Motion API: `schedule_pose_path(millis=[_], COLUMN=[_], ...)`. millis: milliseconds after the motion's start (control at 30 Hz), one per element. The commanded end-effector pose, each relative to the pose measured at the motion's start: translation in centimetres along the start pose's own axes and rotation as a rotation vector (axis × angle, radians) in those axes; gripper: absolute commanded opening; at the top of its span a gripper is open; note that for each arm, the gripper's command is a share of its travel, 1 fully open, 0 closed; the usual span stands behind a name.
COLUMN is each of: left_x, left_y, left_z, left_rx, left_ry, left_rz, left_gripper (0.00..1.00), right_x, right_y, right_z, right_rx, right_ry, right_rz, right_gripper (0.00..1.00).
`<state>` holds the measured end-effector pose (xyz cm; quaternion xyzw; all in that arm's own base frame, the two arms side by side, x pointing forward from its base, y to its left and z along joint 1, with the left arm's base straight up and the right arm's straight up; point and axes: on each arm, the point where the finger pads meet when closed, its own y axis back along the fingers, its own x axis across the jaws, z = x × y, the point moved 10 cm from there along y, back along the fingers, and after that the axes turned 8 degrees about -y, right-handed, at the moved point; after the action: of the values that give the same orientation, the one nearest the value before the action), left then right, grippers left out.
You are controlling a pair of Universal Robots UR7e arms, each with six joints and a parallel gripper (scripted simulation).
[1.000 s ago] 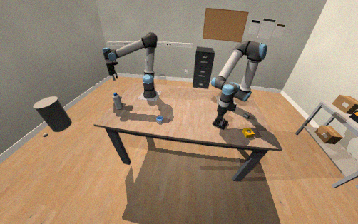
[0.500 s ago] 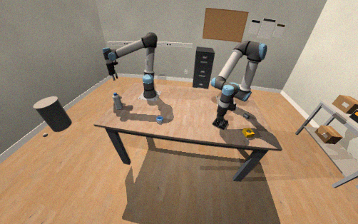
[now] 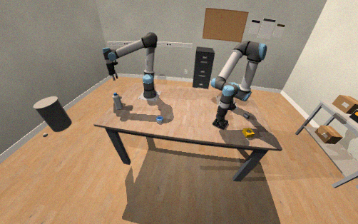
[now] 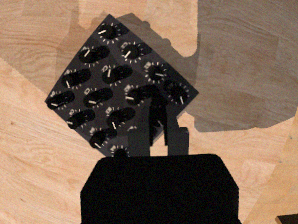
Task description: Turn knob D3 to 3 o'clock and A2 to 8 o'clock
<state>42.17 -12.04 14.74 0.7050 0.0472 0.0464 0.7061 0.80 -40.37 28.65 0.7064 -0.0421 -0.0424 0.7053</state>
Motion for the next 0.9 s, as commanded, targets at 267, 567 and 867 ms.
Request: schedule_pose_path(millis=[267, 567, 867], left_x=[-0.01, -0.01, 0.0], left_y=[0.04, 0.04, 0.04], left_z=[0.03, 0.03, 0.03], left_rx=[0.0, 0.0, 0.0], left_ry=[0.243, 0.435, 0.563], left_rz=[0.002, 0.002, 0.002], left_gripper=[0.3, 0.3, 0.3], right_x=[0.01, 0.01, 0.01], right_y=[0.05, 0.05, 0.05], right_z=[0.02, 0.02, 0.02], right_rx=[-0.001, -0.001, -0.001], right_ry=[0.0, 0.0, 0.0], right_rz=[0.001, 0.001, 0.001], right_gripper=[1.0, 1.0, 1.0])
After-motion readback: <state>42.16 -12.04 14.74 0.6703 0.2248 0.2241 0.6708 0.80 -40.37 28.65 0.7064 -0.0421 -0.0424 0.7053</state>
